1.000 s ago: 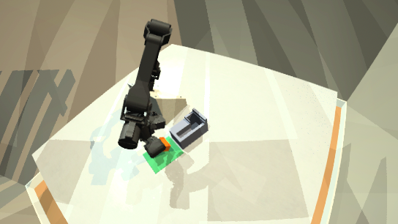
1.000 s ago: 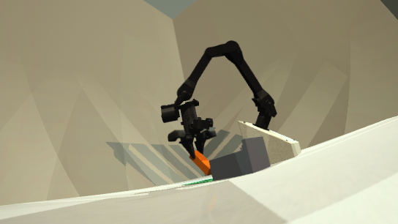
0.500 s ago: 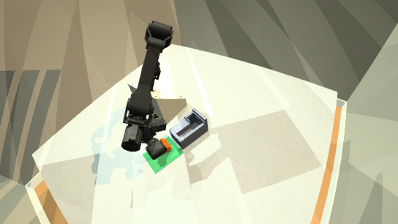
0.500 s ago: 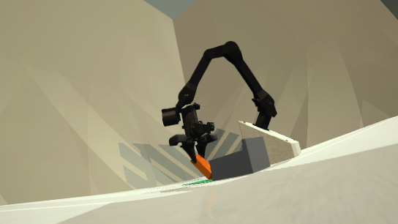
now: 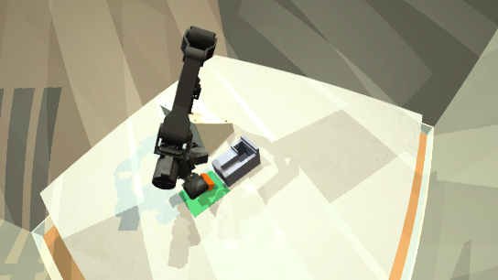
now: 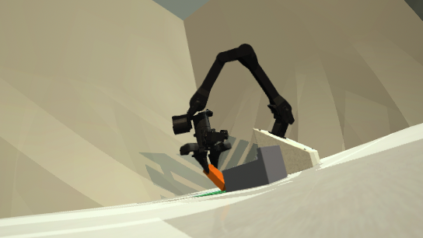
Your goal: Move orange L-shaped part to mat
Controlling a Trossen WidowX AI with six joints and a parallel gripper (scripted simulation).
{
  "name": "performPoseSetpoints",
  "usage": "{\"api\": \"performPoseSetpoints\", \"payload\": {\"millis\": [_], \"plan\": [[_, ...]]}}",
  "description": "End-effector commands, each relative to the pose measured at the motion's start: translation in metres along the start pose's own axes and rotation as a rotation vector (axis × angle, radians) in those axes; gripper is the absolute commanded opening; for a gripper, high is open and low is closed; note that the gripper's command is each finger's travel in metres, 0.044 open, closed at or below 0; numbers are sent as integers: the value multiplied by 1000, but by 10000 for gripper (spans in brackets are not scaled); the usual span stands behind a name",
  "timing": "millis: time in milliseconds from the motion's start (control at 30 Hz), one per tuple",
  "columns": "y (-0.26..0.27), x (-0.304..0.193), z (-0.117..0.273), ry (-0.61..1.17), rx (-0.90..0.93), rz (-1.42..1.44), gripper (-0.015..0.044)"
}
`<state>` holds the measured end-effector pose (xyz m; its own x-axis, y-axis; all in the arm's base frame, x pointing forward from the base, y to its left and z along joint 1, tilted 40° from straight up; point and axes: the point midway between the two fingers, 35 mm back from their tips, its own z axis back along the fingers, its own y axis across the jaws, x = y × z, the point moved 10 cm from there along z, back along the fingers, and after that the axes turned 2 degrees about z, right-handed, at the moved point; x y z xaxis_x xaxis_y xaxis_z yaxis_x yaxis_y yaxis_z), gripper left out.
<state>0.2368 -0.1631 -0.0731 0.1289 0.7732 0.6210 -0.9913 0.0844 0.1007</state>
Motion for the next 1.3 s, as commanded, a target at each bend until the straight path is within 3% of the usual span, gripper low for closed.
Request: {"api": "performPoseSetpoints", "payload": {"millis": [0, 200, 367, 467, 1267], "plan": [[0, 0, 0, 0, 0, 0, 105], [0, 0, 3, 0, 0, 0, 263], [-2, -2, 66, 1, -1, -3, 394], [0, 0, 89, 0, -1, -4, 400], [0, -1, 85, 6, -17, -6, 400]]}}
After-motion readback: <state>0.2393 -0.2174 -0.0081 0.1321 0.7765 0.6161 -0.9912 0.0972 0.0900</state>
